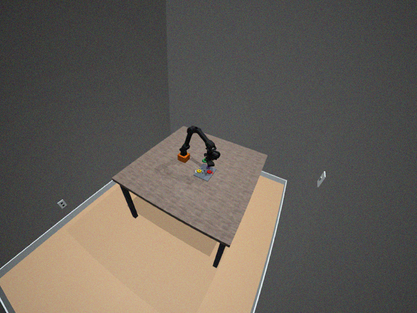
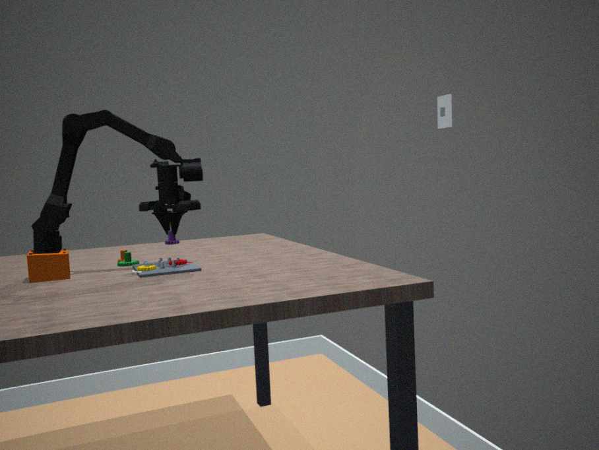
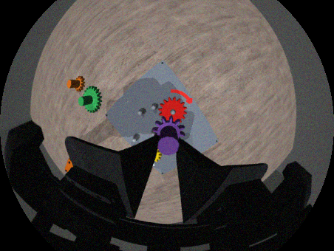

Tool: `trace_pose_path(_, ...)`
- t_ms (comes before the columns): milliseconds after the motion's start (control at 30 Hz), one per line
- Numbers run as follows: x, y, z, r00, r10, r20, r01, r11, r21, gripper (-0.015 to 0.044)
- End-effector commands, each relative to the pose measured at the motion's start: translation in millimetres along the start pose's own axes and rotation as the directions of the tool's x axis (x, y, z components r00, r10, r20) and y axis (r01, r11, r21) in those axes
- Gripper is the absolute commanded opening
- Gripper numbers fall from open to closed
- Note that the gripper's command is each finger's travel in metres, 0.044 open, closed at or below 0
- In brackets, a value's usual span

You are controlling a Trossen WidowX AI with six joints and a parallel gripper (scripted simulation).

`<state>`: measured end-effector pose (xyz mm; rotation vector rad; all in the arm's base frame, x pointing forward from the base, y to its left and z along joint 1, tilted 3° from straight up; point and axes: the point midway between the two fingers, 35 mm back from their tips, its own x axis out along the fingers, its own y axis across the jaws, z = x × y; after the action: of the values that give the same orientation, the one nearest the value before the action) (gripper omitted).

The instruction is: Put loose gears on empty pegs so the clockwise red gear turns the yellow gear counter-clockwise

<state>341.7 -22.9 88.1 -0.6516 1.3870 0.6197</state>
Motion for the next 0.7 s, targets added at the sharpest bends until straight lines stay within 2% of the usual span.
trace_pose_path(0,5,-7,-8,1.0,0.002,0.004,-0.002,1.0,-0.004,0.0)
trace_pose_path(667,12,-21,-25,1.0,0.0,0.002,0.0,1.0,-0.007,0.0)
